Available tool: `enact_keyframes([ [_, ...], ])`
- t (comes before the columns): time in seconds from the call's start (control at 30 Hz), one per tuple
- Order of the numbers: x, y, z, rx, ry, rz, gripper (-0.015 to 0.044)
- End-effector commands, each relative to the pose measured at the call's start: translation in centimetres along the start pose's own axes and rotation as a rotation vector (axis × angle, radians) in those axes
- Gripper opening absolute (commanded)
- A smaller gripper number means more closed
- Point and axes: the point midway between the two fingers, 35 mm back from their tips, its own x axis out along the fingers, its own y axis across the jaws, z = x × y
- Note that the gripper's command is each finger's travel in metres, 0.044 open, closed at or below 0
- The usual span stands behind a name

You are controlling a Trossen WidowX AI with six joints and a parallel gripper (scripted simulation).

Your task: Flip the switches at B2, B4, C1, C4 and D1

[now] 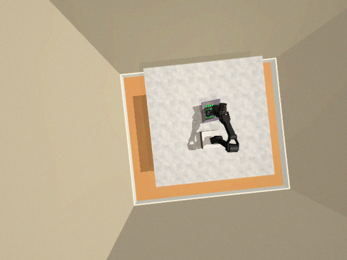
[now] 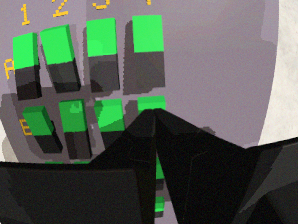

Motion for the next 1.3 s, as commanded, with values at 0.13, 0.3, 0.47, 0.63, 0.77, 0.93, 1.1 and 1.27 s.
enact_keyframes([
  [0.13, 0.07, 0.01, 0.02, -0.002, -0.002, 0.0, 0.0],
  [0.3, 0.07, 0.01, 0.02, -0.002, -0.002, 0.0, 0.0],
  [0.47, 0.11, 0.01, 0.02, -0.002, -0.002, 0.0, 0.0],
  [0.63, 0.18, 0.01, 0.03, -0.002, -0.002, 0.0, 0.0],
  [0.77, 0.23, 0.01, 0.03, -0.002, -0.002, 0.0, 0.0],
  [0.93, 0.3, 0.01, 0.03, -0.002, -0.002, 0.0, 0.0],
  [1.1, 0.37, 0.01, 0.03, -0.002, -0.002, 0.0, 0.0],
  [1.27, 0.43, 0.01, 0.03, -0.002, -0.002, 0.0, 0.0],
])
